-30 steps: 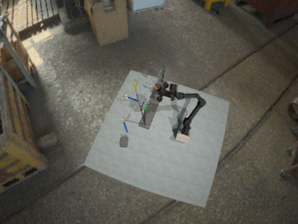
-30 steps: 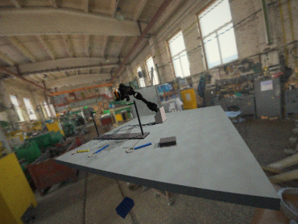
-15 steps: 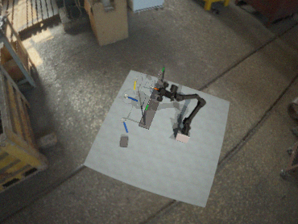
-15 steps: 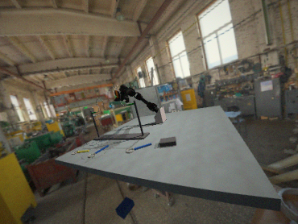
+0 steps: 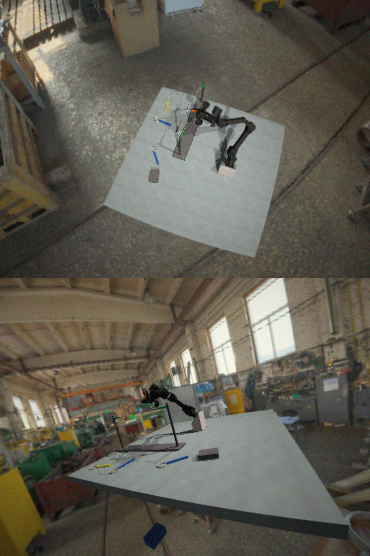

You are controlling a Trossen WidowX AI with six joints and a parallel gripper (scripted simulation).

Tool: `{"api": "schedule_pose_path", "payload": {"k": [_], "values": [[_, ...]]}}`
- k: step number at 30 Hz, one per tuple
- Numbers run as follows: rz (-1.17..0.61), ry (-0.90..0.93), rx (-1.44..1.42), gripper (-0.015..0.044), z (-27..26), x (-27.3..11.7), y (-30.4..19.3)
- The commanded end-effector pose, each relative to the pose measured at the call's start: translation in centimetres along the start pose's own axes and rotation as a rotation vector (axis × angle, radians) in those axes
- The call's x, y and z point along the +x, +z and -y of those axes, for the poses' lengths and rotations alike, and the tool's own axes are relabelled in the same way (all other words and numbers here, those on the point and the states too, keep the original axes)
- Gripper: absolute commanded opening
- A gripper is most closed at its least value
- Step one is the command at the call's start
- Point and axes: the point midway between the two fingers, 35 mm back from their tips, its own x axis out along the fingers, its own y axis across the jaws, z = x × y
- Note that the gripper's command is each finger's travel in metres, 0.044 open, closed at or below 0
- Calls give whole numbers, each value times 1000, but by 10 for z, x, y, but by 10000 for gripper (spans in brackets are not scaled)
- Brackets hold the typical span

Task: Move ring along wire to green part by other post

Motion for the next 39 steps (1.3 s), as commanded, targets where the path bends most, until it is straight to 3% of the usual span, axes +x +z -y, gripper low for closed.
{"api": "schedule_pose_path", "payload": {"k": [1,39], "values": [[11,-26,-56,-150,0,0,1],[67,-267,-495,-150,18,0,6]]}}
